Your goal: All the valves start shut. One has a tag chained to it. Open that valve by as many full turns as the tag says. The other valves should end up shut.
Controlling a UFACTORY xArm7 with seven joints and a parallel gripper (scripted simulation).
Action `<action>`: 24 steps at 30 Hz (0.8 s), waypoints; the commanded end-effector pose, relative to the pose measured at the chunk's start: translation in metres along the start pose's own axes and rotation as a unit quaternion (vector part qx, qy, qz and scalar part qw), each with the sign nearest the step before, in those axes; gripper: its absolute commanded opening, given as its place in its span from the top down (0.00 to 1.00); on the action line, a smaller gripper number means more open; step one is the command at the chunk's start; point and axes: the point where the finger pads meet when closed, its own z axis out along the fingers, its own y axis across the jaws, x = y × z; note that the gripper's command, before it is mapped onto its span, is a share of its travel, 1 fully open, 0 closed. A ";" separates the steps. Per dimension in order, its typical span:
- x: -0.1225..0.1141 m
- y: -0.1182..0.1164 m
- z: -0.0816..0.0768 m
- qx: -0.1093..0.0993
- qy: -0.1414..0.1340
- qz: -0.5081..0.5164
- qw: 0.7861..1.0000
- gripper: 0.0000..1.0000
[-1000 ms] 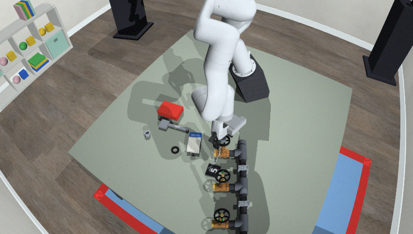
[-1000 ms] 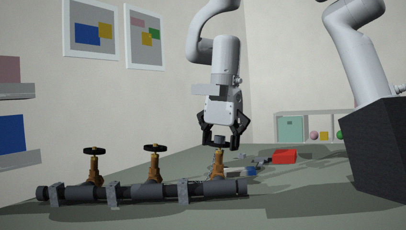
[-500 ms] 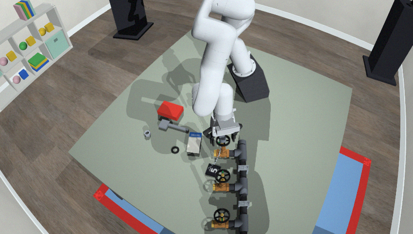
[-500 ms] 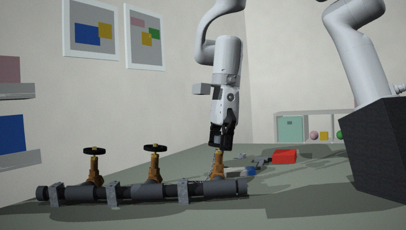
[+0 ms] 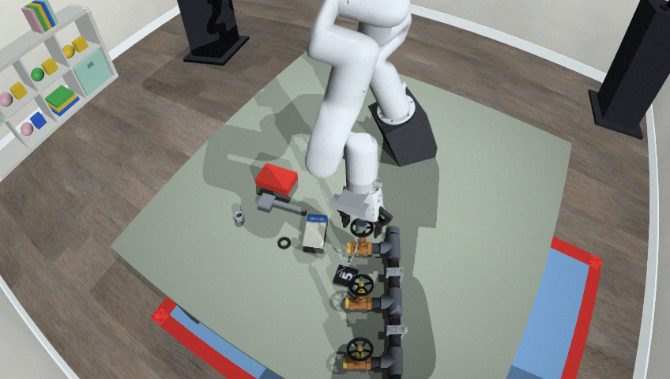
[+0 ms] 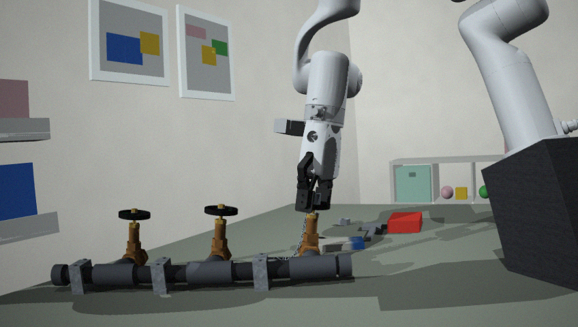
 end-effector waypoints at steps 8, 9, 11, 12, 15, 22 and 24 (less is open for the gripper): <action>0.001 -0.001 0.000 -0.007 0.002 0.290 0.957 0.00; 0.001 -0.001 0.000 -0.007 0.002 0.312 0.950 0.00; 0.001 -0.001 0.000 -0.007 0.003 0.356 0.934 0.00; 0.001 -0.001 0.000 -0.007 0.003 0.378 0.926 0.00; 0.001 -0.001 0.000 -0.008 0.003 0.442 0.897 0.00; 0.001 -0.001 0.000 -0.013 0.003 0.572 0.820 0.00; 0.001 -0.001 0.000 -0.015 0.002 0.610 0.792 0.00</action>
